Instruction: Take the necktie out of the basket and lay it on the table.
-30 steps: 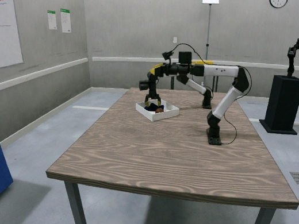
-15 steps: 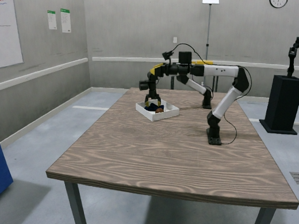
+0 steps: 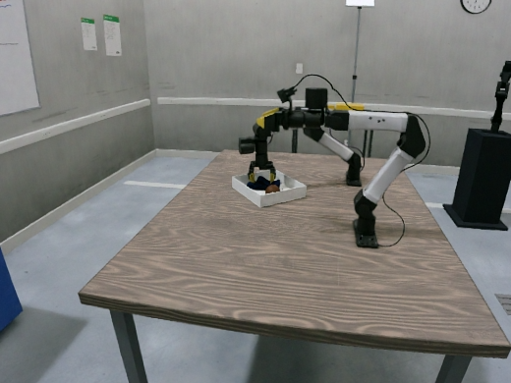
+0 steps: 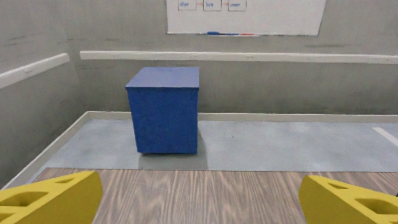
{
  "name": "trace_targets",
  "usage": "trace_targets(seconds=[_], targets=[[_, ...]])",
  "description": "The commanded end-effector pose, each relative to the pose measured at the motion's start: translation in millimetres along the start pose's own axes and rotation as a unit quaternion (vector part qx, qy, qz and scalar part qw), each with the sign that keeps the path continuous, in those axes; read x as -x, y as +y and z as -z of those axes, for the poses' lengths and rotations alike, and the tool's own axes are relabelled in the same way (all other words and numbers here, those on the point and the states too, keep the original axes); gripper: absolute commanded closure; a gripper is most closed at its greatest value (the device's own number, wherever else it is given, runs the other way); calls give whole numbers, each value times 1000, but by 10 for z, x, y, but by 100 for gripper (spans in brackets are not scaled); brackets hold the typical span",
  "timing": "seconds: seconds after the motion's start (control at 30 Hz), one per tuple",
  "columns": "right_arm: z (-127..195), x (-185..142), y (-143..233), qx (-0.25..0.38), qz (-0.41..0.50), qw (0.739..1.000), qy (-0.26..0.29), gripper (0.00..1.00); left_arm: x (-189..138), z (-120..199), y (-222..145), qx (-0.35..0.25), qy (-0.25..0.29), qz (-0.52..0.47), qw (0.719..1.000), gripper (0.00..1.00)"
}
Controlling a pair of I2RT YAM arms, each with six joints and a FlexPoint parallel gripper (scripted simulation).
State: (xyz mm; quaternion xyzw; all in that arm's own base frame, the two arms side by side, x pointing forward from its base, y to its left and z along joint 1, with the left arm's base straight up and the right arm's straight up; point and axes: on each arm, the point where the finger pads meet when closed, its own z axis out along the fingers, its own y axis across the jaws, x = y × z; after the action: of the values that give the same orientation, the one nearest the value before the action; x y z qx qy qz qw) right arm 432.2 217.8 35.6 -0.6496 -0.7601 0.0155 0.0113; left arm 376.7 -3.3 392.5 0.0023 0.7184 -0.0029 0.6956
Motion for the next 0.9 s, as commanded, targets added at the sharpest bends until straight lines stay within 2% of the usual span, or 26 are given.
trace_targets(seconds=[0.0,0.87], targets=[[-232,22,91,6,-7,1000,-1,24,0,0,0,0,0,0,1000,0],[-338,14,83,5,-7,1000,2,24,0,0,0,0,0,0,1000,0]])
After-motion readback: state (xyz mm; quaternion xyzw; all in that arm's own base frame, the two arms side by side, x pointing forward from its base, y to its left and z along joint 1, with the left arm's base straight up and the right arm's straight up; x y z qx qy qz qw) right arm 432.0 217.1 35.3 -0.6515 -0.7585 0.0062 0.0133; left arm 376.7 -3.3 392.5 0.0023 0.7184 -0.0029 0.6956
